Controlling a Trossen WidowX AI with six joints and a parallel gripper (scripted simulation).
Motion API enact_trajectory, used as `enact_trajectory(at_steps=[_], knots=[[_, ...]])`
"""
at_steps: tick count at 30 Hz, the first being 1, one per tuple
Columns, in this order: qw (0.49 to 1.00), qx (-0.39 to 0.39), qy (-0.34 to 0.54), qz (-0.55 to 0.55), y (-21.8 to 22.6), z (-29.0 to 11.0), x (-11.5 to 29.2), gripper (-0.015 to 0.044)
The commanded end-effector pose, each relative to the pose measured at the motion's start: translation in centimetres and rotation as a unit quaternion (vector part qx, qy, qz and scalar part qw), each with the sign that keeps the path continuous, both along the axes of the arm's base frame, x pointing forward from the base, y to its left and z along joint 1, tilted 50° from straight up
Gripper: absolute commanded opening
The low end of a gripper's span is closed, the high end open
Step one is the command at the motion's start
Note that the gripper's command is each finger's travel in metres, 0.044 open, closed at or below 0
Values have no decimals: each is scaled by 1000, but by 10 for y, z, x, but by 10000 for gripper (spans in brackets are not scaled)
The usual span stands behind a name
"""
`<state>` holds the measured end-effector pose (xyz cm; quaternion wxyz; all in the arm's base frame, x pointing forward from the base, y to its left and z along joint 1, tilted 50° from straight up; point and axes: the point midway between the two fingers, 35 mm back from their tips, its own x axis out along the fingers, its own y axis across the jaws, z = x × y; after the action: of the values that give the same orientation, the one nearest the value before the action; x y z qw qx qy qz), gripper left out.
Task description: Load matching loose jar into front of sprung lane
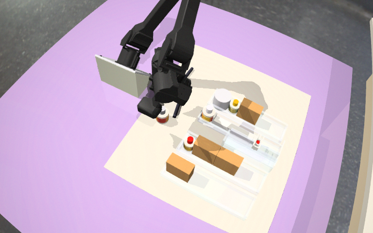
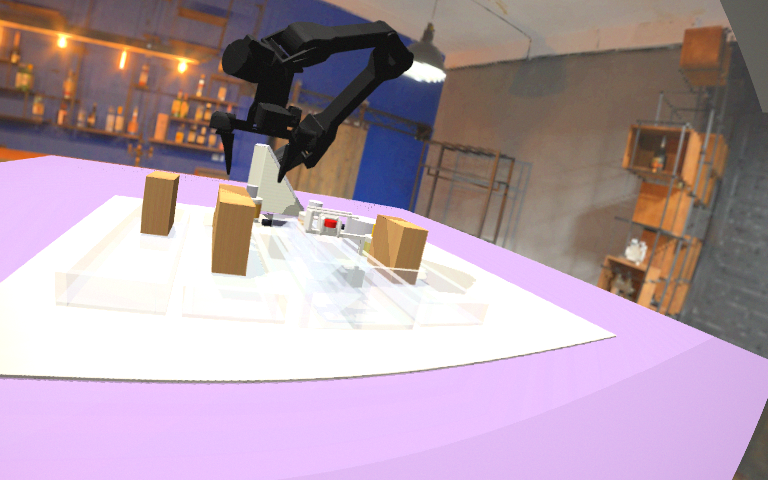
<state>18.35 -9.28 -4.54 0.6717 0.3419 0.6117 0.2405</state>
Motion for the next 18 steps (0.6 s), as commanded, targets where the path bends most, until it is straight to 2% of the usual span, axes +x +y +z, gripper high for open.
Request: enact_trajectory(at_steps=[1,18], knots=[[1000,3,2,-4,6,-5,0,440],[1000,3,1,-4,26,-23,5,440]])
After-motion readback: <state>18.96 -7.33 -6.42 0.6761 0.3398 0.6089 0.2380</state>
